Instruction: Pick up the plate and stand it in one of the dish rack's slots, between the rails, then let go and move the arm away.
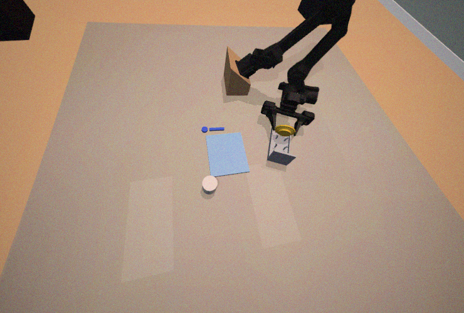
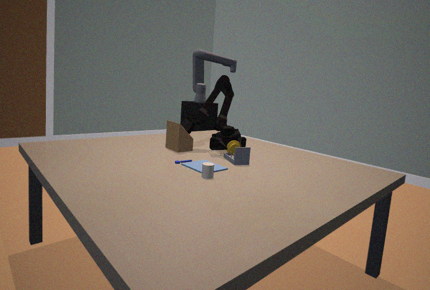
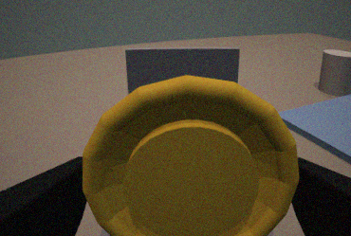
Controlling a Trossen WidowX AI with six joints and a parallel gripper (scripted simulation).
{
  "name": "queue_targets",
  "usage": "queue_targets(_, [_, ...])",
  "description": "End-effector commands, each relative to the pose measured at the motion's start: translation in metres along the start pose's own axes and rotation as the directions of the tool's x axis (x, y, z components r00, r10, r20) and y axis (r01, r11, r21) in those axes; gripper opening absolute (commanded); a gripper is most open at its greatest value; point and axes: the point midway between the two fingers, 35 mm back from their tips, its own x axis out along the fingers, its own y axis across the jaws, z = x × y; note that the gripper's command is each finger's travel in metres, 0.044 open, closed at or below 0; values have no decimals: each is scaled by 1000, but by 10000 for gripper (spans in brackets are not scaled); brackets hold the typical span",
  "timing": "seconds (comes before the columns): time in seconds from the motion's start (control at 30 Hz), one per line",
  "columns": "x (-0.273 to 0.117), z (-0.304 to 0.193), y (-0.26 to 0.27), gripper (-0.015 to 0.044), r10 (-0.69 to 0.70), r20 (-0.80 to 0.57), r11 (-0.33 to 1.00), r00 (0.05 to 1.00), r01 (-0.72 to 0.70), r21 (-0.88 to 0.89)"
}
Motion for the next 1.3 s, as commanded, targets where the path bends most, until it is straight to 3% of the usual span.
queue_targets(0.0, [0,0,0,53,0,0,1000,1000,0,0])
queue_targets(0.43, [0,0,0,394,0,0,1000,1000,0,0])
queue_targets(0.8, [1,4,2,400,-3,-2,1000,1000,3,0])
queue_targets(1.27, [-3,108,13,400,0,1,1000,1000,0,-11])
